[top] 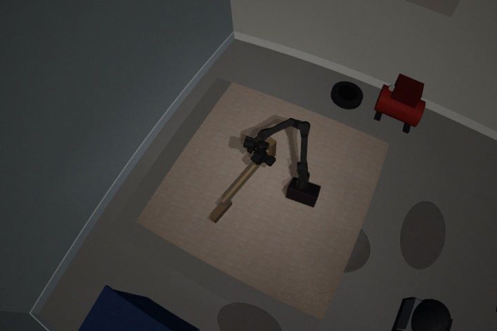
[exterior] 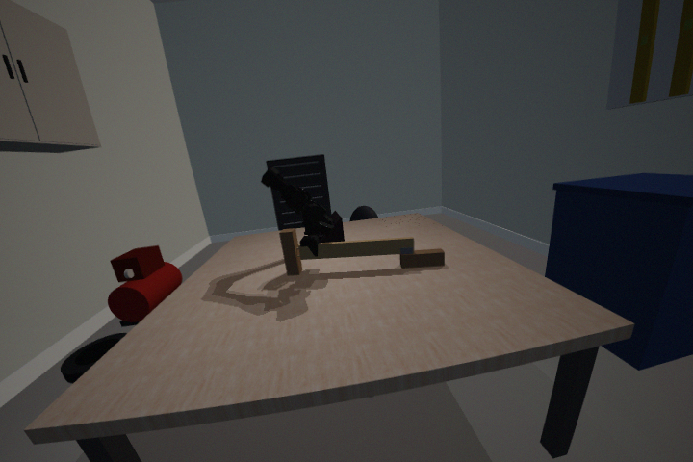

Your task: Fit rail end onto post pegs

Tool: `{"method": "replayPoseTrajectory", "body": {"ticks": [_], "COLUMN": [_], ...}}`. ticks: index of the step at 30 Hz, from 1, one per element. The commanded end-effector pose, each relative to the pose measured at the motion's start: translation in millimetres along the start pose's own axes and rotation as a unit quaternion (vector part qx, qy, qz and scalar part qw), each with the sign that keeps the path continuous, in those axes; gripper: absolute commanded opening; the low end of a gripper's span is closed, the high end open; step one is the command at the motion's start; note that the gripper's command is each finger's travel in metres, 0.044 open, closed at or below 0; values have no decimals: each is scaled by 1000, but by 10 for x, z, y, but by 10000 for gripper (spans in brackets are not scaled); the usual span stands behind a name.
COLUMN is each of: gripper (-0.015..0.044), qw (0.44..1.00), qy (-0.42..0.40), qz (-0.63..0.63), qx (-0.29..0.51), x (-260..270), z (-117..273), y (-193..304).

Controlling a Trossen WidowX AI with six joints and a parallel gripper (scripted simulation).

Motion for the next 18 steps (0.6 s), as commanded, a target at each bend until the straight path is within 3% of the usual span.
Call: {"method": "replayPoseTrajectory", "body": {"ticks": [1, 18], "gripper": [0, 0], "qw": [1000, 1000], "qy": [3, 3], "qz": [2, 2], "qx": [6, 6], "x": [-6, -14], "z": [18, -10], "y": [-4, -40]}}
Point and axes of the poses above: the point midway between the two fingers, 35 mm back from their tips, its own z axis back along the fingers, its own x axis across the jaws, y = z × x, the point moved 9 cm from there along z, back along the fingers, and after that the axes turned 10 degrees about z, right-handed, at the moved point
